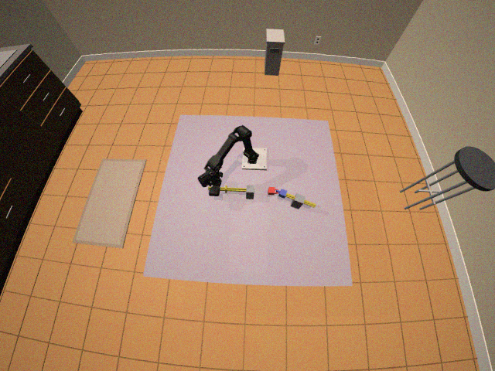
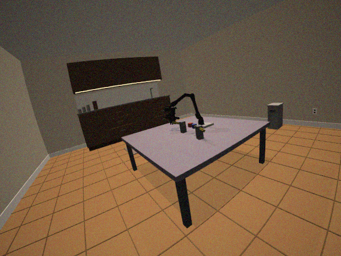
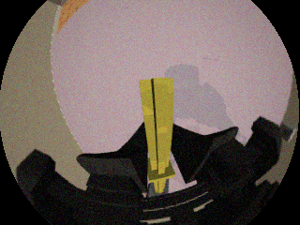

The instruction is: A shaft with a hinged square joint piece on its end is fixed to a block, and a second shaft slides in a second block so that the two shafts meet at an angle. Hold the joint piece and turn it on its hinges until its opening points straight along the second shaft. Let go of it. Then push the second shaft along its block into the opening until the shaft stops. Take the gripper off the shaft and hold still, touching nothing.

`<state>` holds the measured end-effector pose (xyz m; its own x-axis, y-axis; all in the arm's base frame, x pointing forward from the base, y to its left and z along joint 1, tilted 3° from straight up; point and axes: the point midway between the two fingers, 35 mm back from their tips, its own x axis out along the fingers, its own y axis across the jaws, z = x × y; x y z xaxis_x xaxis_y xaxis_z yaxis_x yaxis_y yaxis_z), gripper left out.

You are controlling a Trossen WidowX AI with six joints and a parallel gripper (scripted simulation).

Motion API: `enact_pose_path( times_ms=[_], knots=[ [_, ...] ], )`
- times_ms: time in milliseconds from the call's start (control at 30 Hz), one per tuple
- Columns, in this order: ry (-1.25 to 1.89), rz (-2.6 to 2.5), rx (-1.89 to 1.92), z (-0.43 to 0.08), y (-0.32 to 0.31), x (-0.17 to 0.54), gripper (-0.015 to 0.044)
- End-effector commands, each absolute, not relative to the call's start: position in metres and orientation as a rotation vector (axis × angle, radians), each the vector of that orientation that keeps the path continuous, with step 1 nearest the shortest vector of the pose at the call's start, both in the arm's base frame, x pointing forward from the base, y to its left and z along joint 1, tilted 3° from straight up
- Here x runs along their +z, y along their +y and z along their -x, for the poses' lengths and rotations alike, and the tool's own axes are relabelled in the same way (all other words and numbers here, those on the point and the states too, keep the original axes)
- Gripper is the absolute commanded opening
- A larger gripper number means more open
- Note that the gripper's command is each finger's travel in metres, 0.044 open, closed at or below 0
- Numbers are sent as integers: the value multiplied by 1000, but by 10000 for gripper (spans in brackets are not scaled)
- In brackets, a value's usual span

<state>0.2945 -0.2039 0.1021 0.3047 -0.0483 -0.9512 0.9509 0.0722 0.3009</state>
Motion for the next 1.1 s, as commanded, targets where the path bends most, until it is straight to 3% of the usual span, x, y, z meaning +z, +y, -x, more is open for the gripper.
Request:
enact_pose_path(
  times_ms=[0, 1067],
  knots=[
    [962, -1252, -947, -296, -204, 100, 67],
    [876, -1293, -854, -297, -223, 101, 67]
  ],
)
